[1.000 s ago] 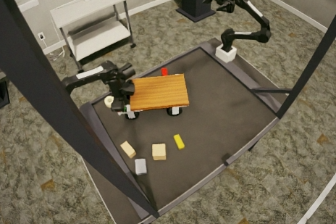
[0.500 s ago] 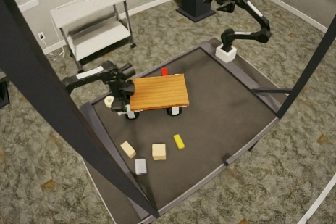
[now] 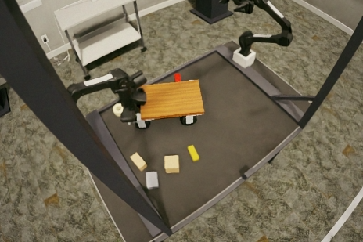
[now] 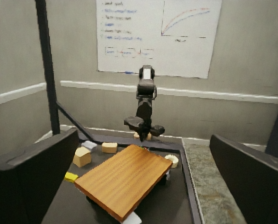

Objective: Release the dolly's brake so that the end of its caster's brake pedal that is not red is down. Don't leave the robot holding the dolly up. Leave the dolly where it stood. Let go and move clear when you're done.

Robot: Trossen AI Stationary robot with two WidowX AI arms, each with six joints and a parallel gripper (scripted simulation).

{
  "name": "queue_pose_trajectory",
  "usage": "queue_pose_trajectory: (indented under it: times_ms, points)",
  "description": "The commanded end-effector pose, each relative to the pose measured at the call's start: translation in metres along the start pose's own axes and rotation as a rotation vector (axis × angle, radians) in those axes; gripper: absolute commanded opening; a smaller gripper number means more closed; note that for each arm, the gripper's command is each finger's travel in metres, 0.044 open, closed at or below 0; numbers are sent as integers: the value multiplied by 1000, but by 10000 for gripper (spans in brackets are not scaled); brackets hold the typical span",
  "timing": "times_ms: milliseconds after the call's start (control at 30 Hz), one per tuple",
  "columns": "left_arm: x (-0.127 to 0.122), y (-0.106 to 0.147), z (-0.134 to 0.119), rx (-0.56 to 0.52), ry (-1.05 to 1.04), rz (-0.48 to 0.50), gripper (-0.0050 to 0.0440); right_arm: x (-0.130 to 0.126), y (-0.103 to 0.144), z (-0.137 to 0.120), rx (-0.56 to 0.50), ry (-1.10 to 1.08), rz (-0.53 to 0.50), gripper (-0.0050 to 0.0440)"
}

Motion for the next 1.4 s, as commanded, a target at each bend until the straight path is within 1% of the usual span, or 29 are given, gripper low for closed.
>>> queue_pose_trajectory:
  times_ms: [0,200,1367]
  points:
    - [0,-7,0,2,-5,2,-50,-1,0,2,-1,-3,2,440]
    - [0,-17,-1,9,-5,0,-50,-1,0,2,-1,-3,2,440]
    - [-1,-35,1,8,-3,-2,-50,-1,0,2,-1,-3,2,440]
Point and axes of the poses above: on each arm, the point midway between the two fingers, 35 mm back from their tips, its own y axis back along the fingers, its own x axis across the jaws, z = x × y, the point moved 2 cm from there along y, back along the fingers, and after that the axes turned 11 degrees about y, right-handed, at the moved point
